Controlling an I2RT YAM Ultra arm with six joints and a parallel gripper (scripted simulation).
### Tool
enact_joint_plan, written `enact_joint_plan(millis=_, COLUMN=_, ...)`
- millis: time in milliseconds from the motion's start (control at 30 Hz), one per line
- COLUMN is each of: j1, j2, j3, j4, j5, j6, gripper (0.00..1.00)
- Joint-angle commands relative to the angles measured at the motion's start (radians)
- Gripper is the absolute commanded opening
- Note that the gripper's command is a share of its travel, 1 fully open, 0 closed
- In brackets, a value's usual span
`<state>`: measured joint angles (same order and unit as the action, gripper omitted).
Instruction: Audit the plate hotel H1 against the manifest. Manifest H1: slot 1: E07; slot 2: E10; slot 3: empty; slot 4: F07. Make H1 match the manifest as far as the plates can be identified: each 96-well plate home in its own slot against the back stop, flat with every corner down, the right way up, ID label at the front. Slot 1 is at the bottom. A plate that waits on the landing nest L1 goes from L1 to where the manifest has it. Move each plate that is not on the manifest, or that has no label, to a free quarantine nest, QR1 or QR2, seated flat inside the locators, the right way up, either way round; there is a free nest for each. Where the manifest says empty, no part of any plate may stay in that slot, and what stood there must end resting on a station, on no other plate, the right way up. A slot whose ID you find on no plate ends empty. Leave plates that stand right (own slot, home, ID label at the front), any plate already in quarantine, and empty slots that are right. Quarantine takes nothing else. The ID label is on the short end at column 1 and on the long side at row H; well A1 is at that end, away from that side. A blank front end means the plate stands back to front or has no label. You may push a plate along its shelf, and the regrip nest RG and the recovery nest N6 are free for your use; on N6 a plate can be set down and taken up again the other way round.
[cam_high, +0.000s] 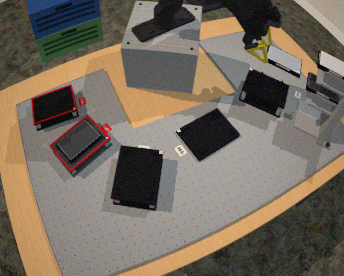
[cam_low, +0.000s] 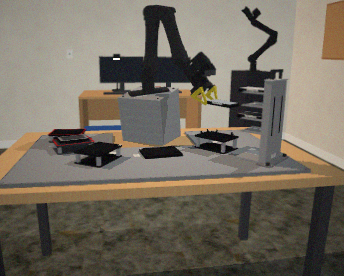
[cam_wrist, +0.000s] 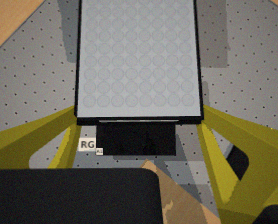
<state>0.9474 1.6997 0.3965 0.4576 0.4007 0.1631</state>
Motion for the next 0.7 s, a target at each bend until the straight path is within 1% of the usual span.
enact_joint_plan(millis=0, j1=-0.001, j2=0.012, j3=-0.015, j4=0.063, j5=-0.001, j6=-0.004, gripper=0.86)
enact_joint_plan(millis=33, j1=-0.001, j2=0.012, j3=-0.015, j4=0.063, j5=-0.001, j6=-0.004, gripper=0.86)
enact_joint_plan(millis=100, j1=-0.01, j2=0.035, j3=-0.023, j4=0.092, j5=-0.003, j6=-0.009, gripper=0.86)
enact_joint_plan(millis=167, j1=-0.009, j2=0.049, j3=-0.013, j4=0.11, j5=-0.004, j6=-0.01, gripper=0.86)
enact_joint_plan(millis=233, j1=-0.008, j2=0.062, j3=-0.029, j4=0.126, j5=-0.007, j6=-0.012, gripper=0.86)
enact_joint_plan(millis=333, j1=-0.015, j2=0.081, j3=-0.015, j4=0.15, j5=-0.007, j6=-0.014, gripper=0.86)
enact_joint_plan(millis=400, j1=-0.011, j2=0.094, j3=-0.033, j4=0.165, j5=-0.008, j6=-0.015, gripper=0.86)
enact_joint_plan(millis=467, j1=-0.017, j2=0.107, j3=-0.024, j4=0.18, j5=-0.01, j6=-0.016, gripper=0.86)
enact_joint_plan(millis=533, j1=-0.018, j2=0.12, j3=-0.034, j4=0.195, j5=-0.01, j6=-0.017, gripper=0.86)
enact_joint_plan(millis=600, j1=-0.018, j2=0.12, j3=-0.034, j4=0.195, j5=-0.01, j6=-0.017, gripper=0.86)
enact_joint_plan(millis=633, j1=-0.011, j2=0.09, j3=-0.04, j4=0.203, j5=-0.01, j6=-0.018, gripper=0.86)
enact_joint_plan(millis=667, j1=-0.014, j2=0.128, j3=-0.032, j4=0.21, j5=-0.011, j6=-0.018, gripper=0.86)
